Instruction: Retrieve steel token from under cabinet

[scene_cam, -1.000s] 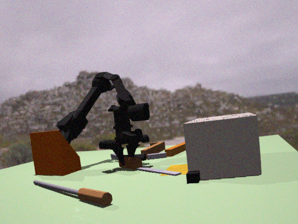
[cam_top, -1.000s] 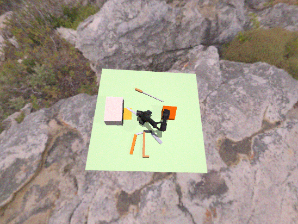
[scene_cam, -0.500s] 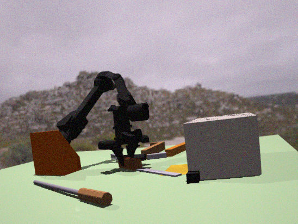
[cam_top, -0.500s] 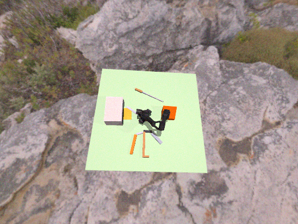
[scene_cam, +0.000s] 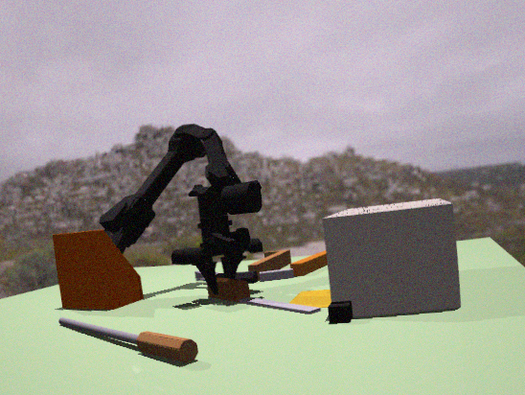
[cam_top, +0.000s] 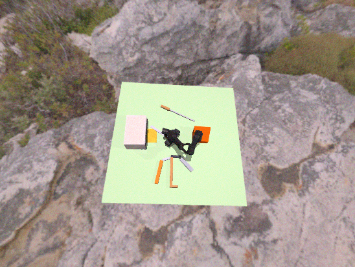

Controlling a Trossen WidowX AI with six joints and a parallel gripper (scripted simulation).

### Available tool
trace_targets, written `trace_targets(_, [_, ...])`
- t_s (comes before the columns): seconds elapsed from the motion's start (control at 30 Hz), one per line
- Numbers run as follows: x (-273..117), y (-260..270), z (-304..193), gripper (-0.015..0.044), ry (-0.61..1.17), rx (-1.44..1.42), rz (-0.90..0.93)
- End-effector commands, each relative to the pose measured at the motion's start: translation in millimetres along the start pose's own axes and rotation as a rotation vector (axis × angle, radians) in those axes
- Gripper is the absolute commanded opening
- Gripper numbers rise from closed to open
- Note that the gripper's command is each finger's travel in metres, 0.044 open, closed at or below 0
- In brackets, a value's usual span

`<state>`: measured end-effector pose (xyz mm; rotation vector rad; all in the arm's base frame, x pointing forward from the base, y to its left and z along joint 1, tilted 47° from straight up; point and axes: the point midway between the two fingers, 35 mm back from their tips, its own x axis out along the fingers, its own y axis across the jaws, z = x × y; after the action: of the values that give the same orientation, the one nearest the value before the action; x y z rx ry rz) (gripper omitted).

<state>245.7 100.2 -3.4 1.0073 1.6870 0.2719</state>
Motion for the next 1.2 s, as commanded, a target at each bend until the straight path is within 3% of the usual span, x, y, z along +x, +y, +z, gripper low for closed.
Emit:
trace_targets(0.0, [-1, -3, 5, 0.0000, -0.004, 0.000, 0.001])
trace_targets(1.17, [-1, -30, 28, 0.0000, -0.005, 0.000, 0.000])
